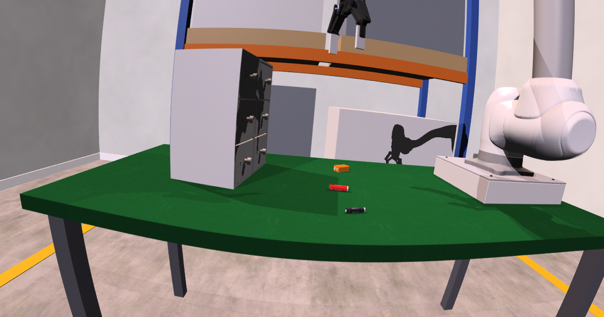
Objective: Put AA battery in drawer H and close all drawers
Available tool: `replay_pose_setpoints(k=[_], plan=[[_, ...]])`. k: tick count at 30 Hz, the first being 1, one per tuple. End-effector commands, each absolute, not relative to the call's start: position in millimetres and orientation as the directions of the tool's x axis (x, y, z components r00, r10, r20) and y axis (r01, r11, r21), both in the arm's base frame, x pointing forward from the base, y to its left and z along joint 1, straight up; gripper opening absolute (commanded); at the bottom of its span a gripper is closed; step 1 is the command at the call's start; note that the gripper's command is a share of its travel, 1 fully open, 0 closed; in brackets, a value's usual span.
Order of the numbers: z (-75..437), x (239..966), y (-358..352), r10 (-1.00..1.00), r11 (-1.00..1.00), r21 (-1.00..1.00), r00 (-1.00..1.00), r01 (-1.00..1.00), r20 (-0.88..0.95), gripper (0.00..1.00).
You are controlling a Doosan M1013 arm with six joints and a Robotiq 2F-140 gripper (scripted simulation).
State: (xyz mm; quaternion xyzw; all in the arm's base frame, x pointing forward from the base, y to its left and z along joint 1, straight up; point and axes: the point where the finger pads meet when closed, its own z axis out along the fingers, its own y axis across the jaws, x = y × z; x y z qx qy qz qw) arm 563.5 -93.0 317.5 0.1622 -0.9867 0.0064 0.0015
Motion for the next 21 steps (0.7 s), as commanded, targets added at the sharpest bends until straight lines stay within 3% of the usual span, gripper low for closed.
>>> replay_pose_setpoints(k=[1,3,4,12,18,20,21], plan=[[298,574,-92,-0.569,0.823,-0.005,-0.823,-0.569,0.001,1.00],[298,574,-92,-0.569,0.823,-0.005,-0.823,-0.569,0.001,1.00],[294,577,-91,-0.685,0.728,-0.005,-0.728,-0.685,0.001,1.00],[253,597,-87,-0.909,0.417,-0.010,-0.417,-0.909,0.017,1.00],[224,610,-83,-0.992,0.122,-0.005,-0.122,-0.993,0.030,1.00],[224,610,-83,-0.992,0.122,-0.005,-0.122,-0.993,0.030,1.00],[220,611,-82,-0.999,-0.029,-0.001,0.029,-1.000,0.034,1.00]])
